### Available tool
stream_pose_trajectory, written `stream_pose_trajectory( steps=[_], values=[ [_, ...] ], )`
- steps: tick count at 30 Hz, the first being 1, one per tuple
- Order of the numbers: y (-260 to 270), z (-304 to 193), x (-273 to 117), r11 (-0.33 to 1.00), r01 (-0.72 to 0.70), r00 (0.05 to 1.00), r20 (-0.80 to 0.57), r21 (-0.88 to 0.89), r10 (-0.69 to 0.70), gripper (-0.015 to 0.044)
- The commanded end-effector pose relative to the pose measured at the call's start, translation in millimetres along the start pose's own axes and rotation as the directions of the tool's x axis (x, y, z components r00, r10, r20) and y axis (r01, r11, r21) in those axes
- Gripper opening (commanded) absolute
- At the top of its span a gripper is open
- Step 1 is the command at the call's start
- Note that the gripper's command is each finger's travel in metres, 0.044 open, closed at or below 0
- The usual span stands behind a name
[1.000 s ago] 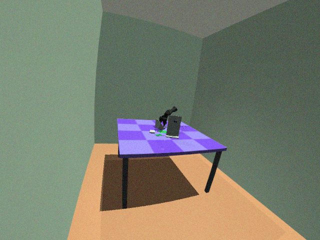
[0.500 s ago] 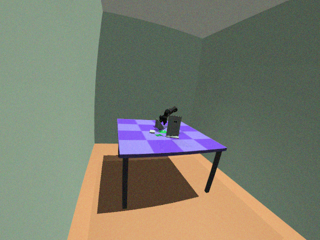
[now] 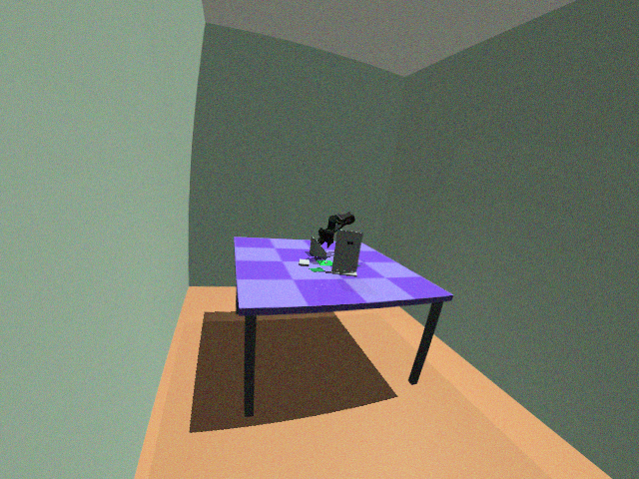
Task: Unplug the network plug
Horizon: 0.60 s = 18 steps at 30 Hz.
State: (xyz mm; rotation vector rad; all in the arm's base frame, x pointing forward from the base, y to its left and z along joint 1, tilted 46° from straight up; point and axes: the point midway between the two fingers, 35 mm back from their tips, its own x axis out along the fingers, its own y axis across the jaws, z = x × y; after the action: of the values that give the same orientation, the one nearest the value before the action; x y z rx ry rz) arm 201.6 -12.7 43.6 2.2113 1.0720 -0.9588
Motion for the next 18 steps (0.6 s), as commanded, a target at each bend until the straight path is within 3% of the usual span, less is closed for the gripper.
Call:
stream_pose_trajectory(
  steps=[1,18],
  values=[
    [2,-1,-5,1.000,-0.003,1.000,-0.005,-0.005,0.003,0.0156],
    [30,-1,-36,1.000,0.000,1.000,0.007,-0.003,0.000,0.0156]
  ],
)
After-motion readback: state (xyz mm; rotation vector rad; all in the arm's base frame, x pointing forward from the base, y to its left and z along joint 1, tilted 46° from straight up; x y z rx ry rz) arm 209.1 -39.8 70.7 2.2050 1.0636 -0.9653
